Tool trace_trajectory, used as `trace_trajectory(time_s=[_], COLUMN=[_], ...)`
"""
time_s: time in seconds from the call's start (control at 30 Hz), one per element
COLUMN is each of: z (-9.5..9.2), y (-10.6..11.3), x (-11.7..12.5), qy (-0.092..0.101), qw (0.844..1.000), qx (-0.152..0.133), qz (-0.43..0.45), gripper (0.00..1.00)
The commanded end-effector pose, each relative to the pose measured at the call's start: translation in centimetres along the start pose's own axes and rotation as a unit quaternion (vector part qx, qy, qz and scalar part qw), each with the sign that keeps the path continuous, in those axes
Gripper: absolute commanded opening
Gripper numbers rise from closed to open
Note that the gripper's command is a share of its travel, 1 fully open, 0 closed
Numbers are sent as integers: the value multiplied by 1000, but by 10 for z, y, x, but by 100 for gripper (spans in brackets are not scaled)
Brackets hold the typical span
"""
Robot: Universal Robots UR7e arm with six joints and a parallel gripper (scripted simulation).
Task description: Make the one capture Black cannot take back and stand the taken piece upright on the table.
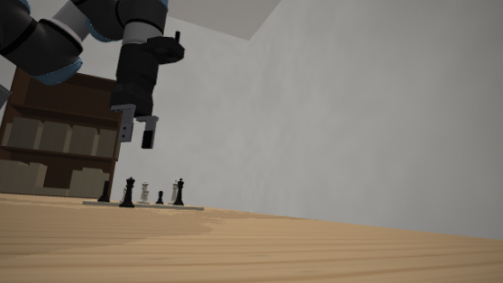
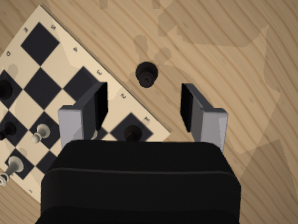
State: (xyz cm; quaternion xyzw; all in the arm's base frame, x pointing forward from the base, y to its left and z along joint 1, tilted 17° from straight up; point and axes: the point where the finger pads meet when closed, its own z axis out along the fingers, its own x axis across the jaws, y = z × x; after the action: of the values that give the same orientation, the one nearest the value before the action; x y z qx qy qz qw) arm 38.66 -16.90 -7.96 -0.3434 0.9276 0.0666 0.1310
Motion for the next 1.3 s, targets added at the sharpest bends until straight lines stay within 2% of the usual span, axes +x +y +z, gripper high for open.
trace_trajectory(time_s=[0.0, 0.37, 0.7, 0.9, 1.1, 1.17, 1.27], z=[0, 0, -1, -1, -1, -1, -1], y=[0, 1, 4, 9, 16, 16, 21], x=[-2, -13, -30, -46, -64, -64, -74], qy=[0, 1, 2, 3, 4, 4, 4], qw=[1000, 996, 982, 957, 913, 913, 882], qx=[1, 0, 0, 0, -1, -1, -1], qz=[-12, -85, -189, -291, -408, -408, -470], gripper=[100, 100, 100, 100, 100, 100, 100])
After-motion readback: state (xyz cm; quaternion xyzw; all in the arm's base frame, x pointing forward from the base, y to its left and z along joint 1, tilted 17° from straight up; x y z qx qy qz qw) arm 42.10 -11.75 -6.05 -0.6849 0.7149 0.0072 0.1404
